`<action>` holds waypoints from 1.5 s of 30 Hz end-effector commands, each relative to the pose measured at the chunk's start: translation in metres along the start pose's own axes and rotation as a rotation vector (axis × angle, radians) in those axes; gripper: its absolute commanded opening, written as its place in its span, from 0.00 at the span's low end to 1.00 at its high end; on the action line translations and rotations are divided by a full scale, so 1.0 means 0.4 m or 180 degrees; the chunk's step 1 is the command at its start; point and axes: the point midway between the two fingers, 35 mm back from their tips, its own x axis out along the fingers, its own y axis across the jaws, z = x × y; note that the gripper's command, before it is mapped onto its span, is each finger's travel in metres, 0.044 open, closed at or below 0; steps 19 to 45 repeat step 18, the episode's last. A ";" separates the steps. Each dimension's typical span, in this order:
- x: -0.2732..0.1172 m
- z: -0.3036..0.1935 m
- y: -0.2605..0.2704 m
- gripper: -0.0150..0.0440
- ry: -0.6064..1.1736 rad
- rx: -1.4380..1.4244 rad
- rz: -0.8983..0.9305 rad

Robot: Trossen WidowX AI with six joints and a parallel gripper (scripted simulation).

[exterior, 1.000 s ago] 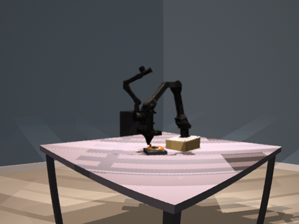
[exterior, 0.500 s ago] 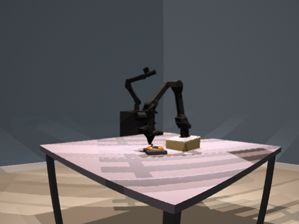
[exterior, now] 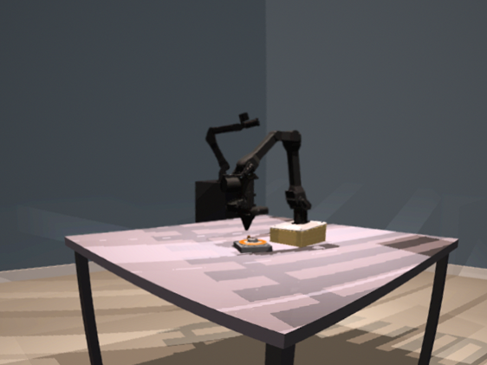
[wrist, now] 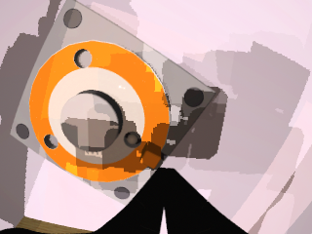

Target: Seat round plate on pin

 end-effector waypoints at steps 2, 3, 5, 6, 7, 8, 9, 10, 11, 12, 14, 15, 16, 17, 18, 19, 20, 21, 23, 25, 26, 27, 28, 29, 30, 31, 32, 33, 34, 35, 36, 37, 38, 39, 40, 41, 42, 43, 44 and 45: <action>-0.049 -0.002 0.000 0.25 -0.0060 -0.0009 0.0000; -0.049 -0.003 -0.001 0.25 -0.0059 -0.0009 0.0000; -0.030 -0.002 -0.001 0.25 -0.0038 0.0001 -0.0009; -0.030 -0.002 -0.001 0.25 -0.0038 0.0001 -0.0009; -0.030 -0.002 -0.001 0.25 -0.0038 0.0001 -0.0009; -0.030 -0.002 -0.001 0.25 -0.0038 0.0001 -0.0009; -0.030 -0.002 -0.001 0.25 -0.0038 0.0001 -0.0009; -0.030 -0.002 -0.001 0.25 -0.0038 0.0001 -0.0009; -0.030 -0.002 -0.001 0.25 -0.0038 0.0001 -0.0009; -0.030 -0.002 -0.001 0.25 -0.0038 0.0001 -0.0009; -0.030 -0.002 -0.001 0.25 -0.0038 0.0001 -0.0009; -0.030 -0.002 -0.001 0.25 -0.0038 0.0001 -0.0009; -0.030 -0.002 -0.001 0.25 -0.0038 0.0001 -0.0009; -0.030 -0.002 -0.001 0.25 -0.0038 0.0001 -0.0009; -0.030 -0.002 -0.001 0.25 -0.0038 0.0001 -0.0009; -0.030 -0.002 -0.001 0.25 -0.0038 0.0001 -0.0009; -0.030 -0.002 -0.001 0.25 -0.0038 0.0001 -0.0009; -0.030 -0.002 -0.001 0.25 -0.0038 0.0001 -0.0009; -0.030 -0.002 -0.001 0.25 -0.0038 0.0001 -0.0009; -0.030 -0.002 -0.001 0.25 -0.0038 0.0001 -0.0009; -0.030 -0.002 -0.001 0.25 -0.0038 0.0001 -0.0009; -0.030 -0.002 -0.001 0.25 -0.0038 0.0001 -0.0009; -0.030 -0.002 -0.001 0.25 -0.0038 0.0001 -0.0009; -0.030 -0.002 -0.001 0.25 -0.0038 0.0001 -0.0009; -0.030 -0.002 -0.001 0.25 -0.0038 0.0001 -0.0009; -0.030 -0.002 -0.001 0.25 -0.0038 0.0001 -0.0009; -0.030 -0.002 -0.001 0.25 -0.0038 0.0001 -0.0009; -0.030 -0.002 -0.001 0.25 -0.0038 0.0001 -0.0009; -0.030 -0.002 -0.001 0.25 -0.0038 0.0001 -0.0009; -0.030 -0.002 -0.001 0.25 -0.0038 0.0001 -0.0009; -0.030 -0.002 -0.001 0.25 -0.0038 0.0001 -0.0009; -0.030 -0.002 -0.001 0.25 -0.0038 0.0001 -0.0009; -0.030 -0.002 -0.001 0.25 -0.0038 0.0001 -0.0009; -0.030 -0.002 -0.001 0.25 -0.0038 0.0001 -0.0009; -0.030 -0.002 -0.001 0.25 -0.0038 0.0001 -0.0009; -0.030 -0.002 -0.001 0.25 -0.0038 0.0001 -0.0009; -0.030 -0.002 -0.001 0.25 -0.0038 0.0001 -0.0009; -0.030 -0.002 -0.001 0.25 -0.0038 0.0001 -0.0009; -0.030 -0.002 -0.001 0.25 -0.0038 0.0001 -0.0009; -0.030 -0.002 -0.001 0.25 -0.0038 0.0001 -0.0009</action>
